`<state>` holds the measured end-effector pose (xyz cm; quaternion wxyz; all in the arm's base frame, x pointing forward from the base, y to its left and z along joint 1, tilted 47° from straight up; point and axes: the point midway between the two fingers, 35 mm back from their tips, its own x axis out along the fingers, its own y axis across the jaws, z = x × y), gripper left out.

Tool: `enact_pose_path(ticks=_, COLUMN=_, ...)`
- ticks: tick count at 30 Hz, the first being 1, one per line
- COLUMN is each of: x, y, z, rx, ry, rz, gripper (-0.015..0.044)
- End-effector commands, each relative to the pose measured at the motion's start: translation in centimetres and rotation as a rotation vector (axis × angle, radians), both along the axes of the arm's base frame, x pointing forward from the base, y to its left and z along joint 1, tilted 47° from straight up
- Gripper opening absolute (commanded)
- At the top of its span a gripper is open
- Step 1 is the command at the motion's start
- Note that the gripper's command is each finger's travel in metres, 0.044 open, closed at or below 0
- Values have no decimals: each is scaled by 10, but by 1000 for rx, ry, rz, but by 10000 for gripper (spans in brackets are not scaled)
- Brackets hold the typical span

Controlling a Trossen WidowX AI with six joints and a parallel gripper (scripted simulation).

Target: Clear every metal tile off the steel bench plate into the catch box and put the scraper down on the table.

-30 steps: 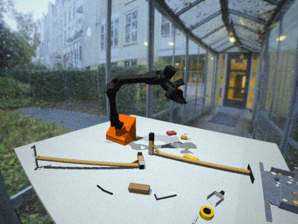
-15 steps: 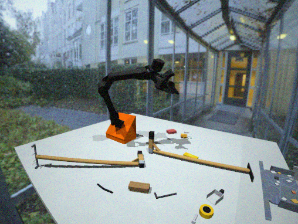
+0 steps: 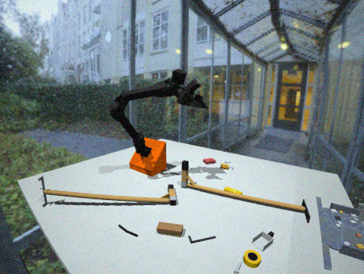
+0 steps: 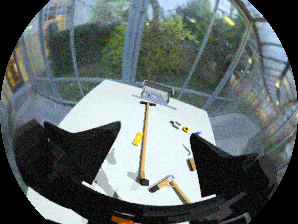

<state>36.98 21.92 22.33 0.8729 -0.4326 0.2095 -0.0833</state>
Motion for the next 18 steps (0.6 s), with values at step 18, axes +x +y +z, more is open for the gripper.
enact_pose_path(ticks=18, x=-70, y=-3, z=20, rx=35, ry=-109, rz=97, gripper=440)
